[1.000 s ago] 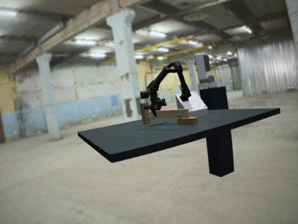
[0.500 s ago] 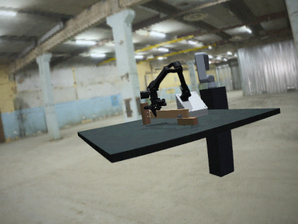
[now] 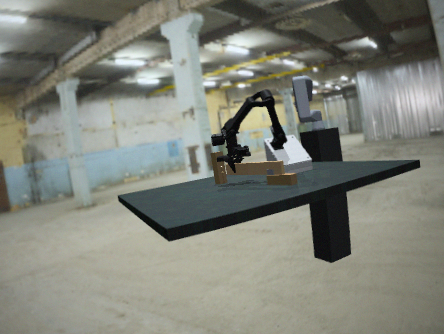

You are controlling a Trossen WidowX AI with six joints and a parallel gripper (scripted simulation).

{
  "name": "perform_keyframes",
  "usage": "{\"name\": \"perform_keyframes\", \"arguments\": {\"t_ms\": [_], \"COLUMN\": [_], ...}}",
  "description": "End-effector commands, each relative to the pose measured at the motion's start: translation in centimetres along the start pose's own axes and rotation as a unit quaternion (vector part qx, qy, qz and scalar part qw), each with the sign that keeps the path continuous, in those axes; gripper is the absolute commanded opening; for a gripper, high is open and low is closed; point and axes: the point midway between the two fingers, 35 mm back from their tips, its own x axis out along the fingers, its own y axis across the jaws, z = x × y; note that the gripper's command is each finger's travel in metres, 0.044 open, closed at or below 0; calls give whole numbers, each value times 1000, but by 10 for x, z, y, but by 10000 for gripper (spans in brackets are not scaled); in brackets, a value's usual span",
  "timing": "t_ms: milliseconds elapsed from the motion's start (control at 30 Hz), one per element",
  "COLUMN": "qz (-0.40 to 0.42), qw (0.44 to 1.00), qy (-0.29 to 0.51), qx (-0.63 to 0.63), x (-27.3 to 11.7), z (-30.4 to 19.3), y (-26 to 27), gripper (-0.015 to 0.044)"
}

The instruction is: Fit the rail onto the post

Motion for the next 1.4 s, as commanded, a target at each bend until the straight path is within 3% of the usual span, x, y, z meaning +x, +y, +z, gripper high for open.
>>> {"name": "perform_keyframes", "arguments": {"t_ms": [0, 1367], "qz": [-2, -2], "qw": [1000, 1000], "qy": [2, 2], "qx": [1, 1], "x": [-1, -2], "z": [-1, -12], "y": [0, -1], "gripper": [0, 0]}}
